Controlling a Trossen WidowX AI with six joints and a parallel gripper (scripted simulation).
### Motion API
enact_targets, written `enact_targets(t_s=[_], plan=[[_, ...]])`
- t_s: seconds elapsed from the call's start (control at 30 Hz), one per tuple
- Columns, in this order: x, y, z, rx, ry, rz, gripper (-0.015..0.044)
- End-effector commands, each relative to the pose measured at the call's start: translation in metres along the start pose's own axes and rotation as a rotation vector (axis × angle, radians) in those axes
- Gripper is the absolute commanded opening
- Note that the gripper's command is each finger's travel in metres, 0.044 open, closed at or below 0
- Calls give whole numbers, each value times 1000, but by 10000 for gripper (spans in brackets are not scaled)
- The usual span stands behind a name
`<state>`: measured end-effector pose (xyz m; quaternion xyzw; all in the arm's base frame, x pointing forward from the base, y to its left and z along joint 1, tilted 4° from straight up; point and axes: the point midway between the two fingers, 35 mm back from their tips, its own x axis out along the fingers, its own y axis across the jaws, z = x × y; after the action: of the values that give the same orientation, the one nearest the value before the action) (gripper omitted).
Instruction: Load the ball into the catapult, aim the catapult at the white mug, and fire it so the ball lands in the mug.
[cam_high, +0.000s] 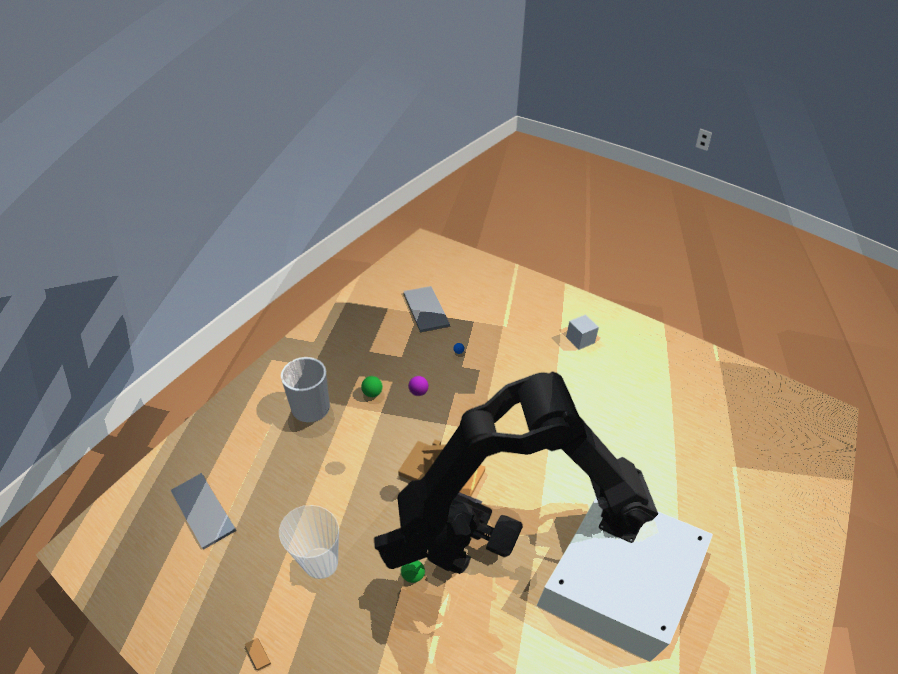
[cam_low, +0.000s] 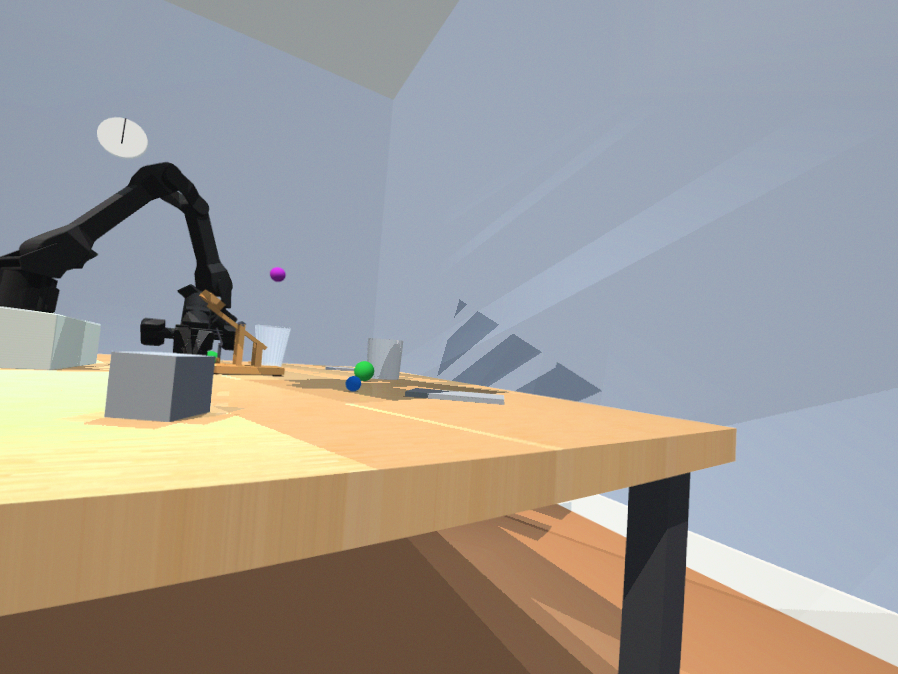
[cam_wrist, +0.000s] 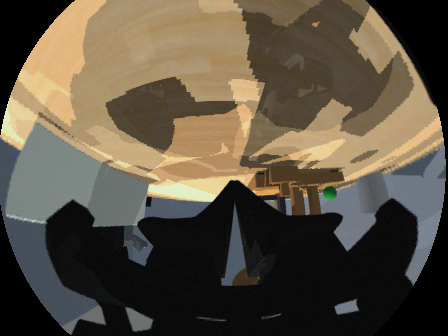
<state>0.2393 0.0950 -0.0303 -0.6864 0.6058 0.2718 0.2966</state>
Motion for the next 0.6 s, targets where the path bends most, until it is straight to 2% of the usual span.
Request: enact_targets(t_s=[0.0,0.17,0.3,0.33,0.57], plan=[[-35,-4,-6,4,-9,-4,0],[-114,-1,-36,14,-18,-12,0],[-128,2,-44,16,-19,-13,0],[-112,-3,-35,12,-21,-21,26],[-112,-22,-33,154,-108,3,210]])
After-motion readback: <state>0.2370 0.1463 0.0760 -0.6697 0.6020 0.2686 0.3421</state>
